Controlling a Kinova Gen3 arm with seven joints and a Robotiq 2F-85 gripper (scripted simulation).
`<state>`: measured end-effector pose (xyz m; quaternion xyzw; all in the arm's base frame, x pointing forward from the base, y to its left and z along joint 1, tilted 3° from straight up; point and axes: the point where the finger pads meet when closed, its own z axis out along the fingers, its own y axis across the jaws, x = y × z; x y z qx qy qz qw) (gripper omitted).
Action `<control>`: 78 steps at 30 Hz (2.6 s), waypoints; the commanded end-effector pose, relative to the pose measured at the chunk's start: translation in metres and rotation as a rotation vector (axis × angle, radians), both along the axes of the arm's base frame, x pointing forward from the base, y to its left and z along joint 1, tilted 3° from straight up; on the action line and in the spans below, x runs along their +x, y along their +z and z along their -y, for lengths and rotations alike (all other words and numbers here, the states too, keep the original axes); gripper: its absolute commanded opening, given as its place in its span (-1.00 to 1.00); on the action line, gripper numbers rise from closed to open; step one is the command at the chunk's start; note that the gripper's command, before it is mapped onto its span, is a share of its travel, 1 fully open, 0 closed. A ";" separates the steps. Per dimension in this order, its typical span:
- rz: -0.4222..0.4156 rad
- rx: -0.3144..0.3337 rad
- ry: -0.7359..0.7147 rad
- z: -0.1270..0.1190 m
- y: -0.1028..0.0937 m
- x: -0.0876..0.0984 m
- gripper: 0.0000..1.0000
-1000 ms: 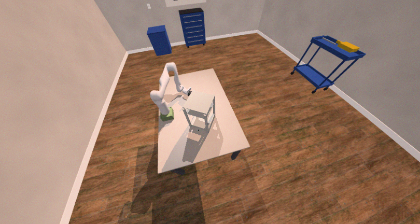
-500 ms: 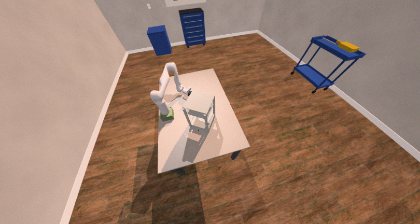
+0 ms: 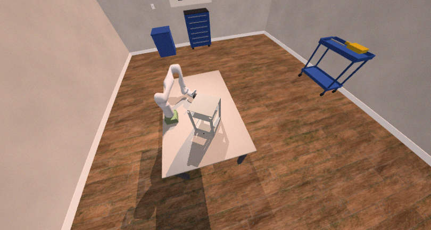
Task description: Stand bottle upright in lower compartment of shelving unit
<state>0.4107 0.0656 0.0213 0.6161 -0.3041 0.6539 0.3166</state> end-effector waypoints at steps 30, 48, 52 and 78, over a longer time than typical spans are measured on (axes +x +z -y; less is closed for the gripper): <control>0.001 0.001 0.000 0.000 0.001 0.000 -1.00; 0.001 0.001 0.000 -0.001 0.009 0.000 -1.00; 0.001 0.001 0.000 -0.001 0.017 -0.001 -1.00; 0.001 0.001 0.000 -0.003 0.070 -0.003 -1.00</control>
